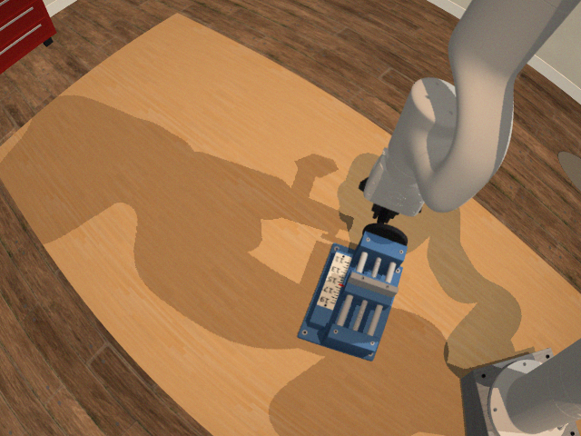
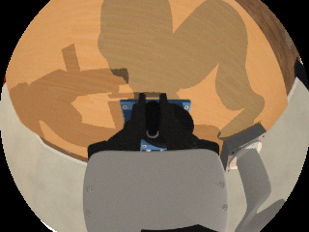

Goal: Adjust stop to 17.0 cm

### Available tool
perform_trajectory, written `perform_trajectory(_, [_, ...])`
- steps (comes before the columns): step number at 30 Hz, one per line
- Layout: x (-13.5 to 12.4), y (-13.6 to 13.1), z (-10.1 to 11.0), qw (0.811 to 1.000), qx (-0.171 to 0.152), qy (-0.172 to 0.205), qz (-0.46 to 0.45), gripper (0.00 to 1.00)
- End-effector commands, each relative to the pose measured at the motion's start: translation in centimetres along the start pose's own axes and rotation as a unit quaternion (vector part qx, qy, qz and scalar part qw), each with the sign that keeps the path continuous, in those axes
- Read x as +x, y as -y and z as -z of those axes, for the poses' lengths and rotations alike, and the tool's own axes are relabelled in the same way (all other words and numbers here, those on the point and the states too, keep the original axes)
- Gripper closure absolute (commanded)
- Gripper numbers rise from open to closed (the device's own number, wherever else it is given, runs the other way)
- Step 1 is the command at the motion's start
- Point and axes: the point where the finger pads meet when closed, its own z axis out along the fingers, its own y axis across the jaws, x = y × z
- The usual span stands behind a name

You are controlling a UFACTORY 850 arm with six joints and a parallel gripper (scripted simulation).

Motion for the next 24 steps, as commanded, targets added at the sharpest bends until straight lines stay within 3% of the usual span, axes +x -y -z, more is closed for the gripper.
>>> perform_trajectory(1, [0.0,0.8,-1.0,1.0,-0.008,0.009,0.001,0.94])
perform_trajectory(12, [0.0,0.9,-3.5,1.0,-0.008,0.009,0.001,0.94])
perform_trajectory(24, [0.0,0.1,-4.6,1.0,-0.008,0.009,0.001,0.94])
